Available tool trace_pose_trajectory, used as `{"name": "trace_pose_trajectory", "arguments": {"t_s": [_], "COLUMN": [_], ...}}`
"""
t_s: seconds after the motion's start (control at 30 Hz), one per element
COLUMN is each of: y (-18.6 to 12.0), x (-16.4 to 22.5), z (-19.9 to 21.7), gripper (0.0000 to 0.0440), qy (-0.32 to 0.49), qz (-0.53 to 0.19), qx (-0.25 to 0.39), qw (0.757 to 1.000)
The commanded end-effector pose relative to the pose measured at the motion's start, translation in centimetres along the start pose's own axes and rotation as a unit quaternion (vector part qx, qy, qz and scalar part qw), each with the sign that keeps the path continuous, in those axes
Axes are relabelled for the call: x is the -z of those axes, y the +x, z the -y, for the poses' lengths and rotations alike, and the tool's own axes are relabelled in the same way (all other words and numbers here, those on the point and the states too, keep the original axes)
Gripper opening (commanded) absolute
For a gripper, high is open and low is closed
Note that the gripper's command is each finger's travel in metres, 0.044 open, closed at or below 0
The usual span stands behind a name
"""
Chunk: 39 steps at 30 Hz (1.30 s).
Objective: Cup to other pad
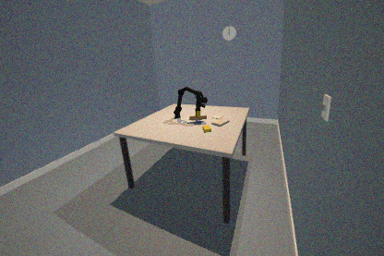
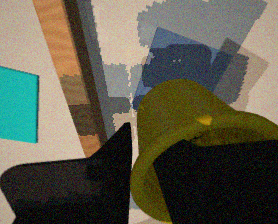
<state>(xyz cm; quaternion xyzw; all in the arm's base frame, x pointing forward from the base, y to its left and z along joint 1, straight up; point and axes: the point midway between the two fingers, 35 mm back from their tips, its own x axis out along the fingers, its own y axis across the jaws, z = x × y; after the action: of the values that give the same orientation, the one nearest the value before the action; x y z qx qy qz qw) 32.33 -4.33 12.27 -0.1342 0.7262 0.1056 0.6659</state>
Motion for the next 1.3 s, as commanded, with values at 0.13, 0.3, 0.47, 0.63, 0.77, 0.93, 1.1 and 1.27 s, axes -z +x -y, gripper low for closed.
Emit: {"name": "trace_pose_trajectory", "arguments": {"t_s": [0.13,0.3,0.47,0.63,0.77,0.93,1.1,1.27], "y": [-1.9,-2.6,-3.2,-3.7,-3.9,-4.2,-4.2,-4.1], "x": [-0.9,-1.6,-2.3,-2.9,-3.3,-3.6,-3.8,-3.8], "z": [-2.0,-3.4,-5.0,-6.6,-8.0,-9.8,-11.6,-13.4], "gripper": [0.0000,0.0000,0.0000,0.0000,0.0000,0.0000,0.0000,0.0000], "qy": [-0.018,-0.029,-0.040,-0.049,-0.055,-0.062,-0.068,-0.073], "qz": [0.020,0.032,0.044,0.056,0.065,0.077,0.086,0.094], "qx": [0.006,0.011,0.016,0.019,0.021,0.024,0.025,0.025], "qw": [1.000,0.999,0.998,0.997,0.996,0.995,0.994,0.993]}}
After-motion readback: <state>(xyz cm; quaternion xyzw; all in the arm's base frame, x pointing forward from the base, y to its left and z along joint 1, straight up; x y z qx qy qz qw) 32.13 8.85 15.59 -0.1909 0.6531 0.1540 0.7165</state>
